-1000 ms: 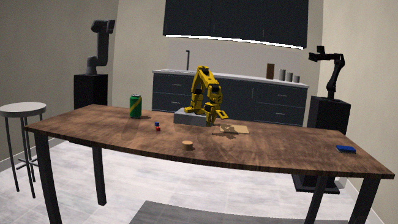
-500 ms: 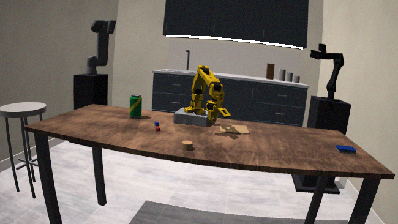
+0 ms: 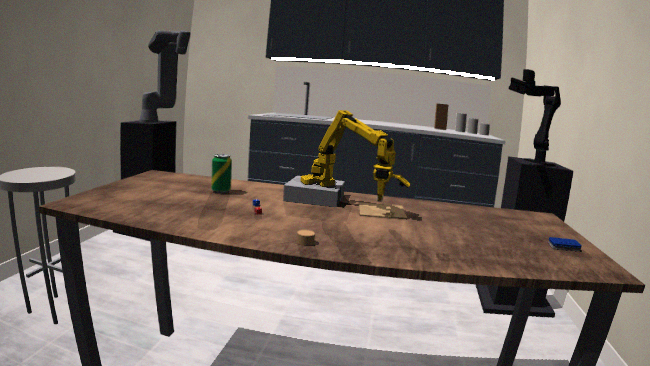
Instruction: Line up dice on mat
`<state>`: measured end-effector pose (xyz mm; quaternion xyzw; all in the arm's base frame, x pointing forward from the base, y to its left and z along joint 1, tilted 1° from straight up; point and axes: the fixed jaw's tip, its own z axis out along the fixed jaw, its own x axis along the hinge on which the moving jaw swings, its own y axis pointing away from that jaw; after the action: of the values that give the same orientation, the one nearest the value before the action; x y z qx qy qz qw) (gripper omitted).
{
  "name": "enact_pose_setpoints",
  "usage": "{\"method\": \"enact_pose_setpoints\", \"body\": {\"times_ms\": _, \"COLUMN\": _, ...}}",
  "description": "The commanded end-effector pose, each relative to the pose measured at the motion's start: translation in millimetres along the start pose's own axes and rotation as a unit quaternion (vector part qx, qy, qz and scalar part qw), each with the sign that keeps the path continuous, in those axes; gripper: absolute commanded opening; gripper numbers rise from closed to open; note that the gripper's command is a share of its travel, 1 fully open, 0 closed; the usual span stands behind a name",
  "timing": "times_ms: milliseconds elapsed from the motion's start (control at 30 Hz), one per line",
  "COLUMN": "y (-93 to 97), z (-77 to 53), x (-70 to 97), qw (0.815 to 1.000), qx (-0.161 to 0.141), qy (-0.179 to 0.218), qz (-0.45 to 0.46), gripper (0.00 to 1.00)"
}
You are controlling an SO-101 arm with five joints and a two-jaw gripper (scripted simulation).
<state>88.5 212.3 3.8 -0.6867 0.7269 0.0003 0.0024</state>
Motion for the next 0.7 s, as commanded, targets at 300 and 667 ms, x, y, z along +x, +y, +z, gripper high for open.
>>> {"method": "enact_pose_setpoints", "body": {"times_ms": 300, "y": 56.6, "z": 3.4, "x": -25.5, "qw": 0.992, "qx": -0.002, "qy": 0.005, "qz": -0.129, "gripper": 0.0}}
{"method": "enact_pose_setpoints", "body": {"times_ms": 667, "y": 56.6, "z": 3.4, "x": -25.5, "qw": 0.992, "qx": -0.002, "qy": 0.005, "qz": -0.129, "gripper": 0.0}}
